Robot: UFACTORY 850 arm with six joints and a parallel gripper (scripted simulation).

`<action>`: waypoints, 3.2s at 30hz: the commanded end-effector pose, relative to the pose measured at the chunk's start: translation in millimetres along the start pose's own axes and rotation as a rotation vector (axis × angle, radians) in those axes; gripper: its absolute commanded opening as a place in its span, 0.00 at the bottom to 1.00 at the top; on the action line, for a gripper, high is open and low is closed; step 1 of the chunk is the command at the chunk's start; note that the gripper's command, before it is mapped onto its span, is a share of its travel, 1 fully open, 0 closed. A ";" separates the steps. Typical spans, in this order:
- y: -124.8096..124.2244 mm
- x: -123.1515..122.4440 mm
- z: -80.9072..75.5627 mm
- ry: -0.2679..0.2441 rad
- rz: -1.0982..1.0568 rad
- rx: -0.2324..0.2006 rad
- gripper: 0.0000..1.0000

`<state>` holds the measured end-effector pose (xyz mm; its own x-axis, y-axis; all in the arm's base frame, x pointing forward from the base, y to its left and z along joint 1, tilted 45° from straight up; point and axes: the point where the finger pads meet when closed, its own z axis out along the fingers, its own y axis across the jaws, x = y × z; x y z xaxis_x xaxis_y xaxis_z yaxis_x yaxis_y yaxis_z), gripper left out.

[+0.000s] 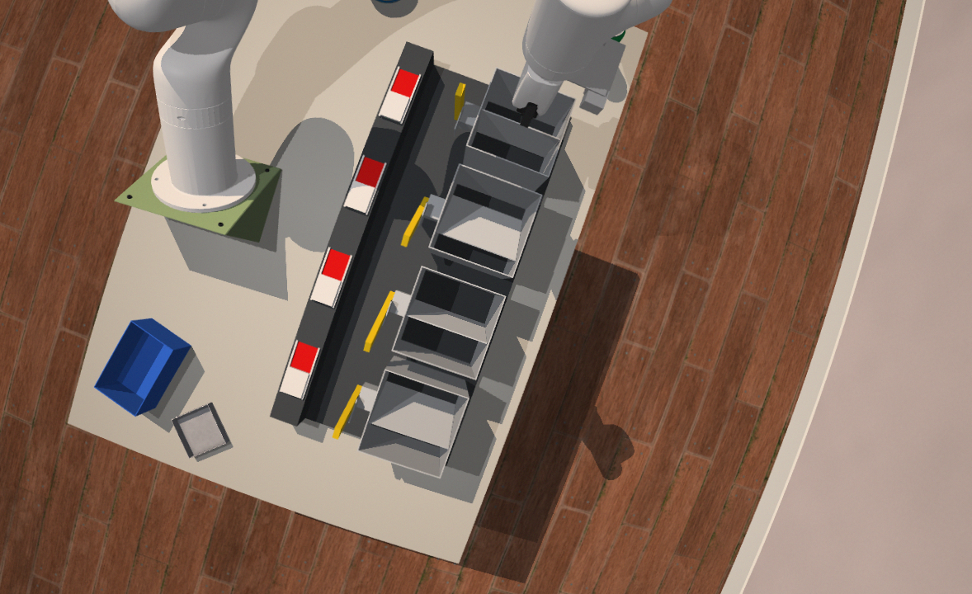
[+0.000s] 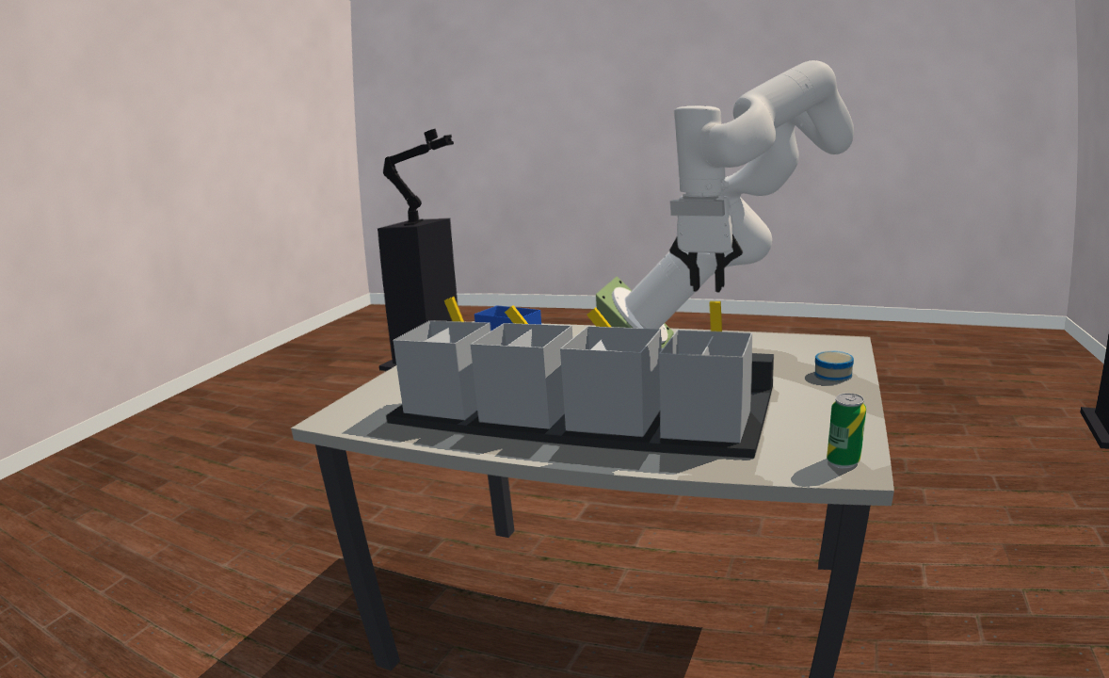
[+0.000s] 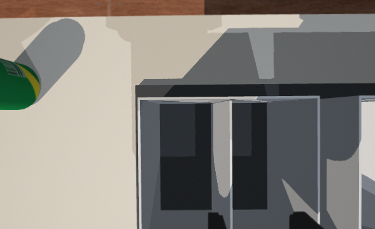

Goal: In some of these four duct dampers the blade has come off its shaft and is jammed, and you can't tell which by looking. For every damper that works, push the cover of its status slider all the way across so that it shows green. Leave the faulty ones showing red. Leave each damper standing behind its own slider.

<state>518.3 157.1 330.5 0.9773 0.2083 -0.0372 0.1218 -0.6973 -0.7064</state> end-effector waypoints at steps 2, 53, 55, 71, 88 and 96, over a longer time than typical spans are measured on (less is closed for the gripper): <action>-0.2 0.5 -0.8 0.002 -0.001 0.000 0.39; -0.2 0.5 -0.8 0.002 -0.001 0.000 0.39; -0.2 0.5 -0.8 0.002 -0.001 0.000 0.39; -0.2 0.5 -0.8 0.002 -0.001 0.000 0.39; -0.2 0.5 -0.8 0.002 -0.001 0.000 0.00; -0.2 0.5 -0.8 0.002 -0.001 0.000 0.00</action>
<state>518.3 157.1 330.5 0.9773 0.2083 -0.0372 0.1218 -0.6973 -0.7064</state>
